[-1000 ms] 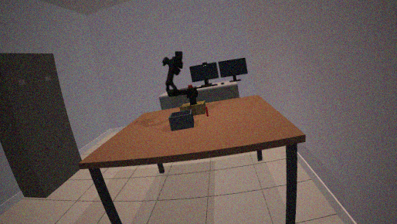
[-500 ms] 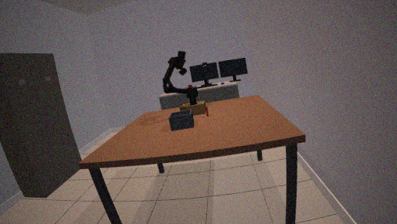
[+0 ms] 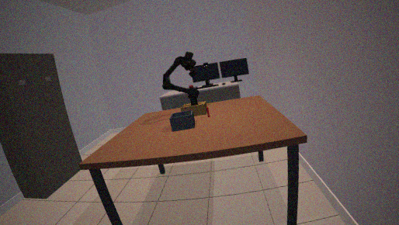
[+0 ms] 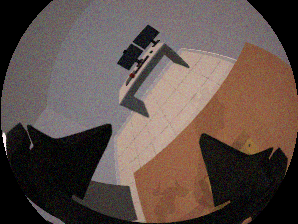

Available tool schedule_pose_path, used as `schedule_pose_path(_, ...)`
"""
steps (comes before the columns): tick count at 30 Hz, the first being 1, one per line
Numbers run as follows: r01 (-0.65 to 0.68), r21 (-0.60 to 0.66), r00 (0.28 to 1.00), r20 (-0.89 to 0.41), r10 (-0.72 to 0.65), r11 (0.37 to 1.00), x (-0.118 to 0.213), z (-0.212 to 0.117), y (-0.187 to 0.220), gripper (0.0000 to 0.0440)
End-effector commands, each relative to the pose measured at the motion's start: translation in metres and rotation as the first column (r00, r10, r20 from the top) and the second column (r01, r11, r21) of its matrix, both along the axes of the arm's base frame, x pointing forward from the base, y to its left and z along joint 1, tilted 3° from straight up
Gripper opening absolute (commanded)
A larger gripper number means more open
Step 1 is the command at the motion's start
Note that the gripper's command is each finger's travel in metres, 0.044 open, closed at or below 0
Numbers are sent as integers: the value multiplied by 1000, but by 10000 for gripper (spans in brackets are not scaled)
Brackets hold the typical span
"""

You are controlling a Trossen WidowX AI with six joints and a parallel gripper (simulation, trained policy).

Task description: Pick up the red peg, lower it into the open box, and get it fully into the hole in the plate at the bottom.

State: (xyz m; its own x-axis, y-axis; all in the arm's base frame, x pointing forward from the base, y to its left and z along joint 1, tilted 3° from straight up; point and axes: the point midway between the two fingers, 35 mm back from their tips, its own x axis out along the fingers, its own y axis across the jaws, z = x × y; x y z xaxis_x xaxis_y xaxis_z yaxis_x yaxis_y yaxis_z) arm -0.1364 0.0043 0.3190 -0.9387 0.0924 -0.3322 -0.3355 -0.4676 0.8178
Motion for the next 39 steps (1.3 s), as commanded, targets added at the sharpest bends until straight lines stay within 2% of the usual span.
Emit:
schedule_pose_path(1,122,-43,991,55,-119,992,-1,-12,27,440)
schedule_pose_path(9,369,-89,922,165,-351,925,11,-33,80,440)
schedule_pose_path(18,619,-129,770,293,-566,775,41,-56,130,440)
schedule_pose_path(28,832,-167,543,436,-718,529,89,-84,168,440)
schedule_pose_path(39,962,-192,270,587,-763,193,149,-116,184,440)
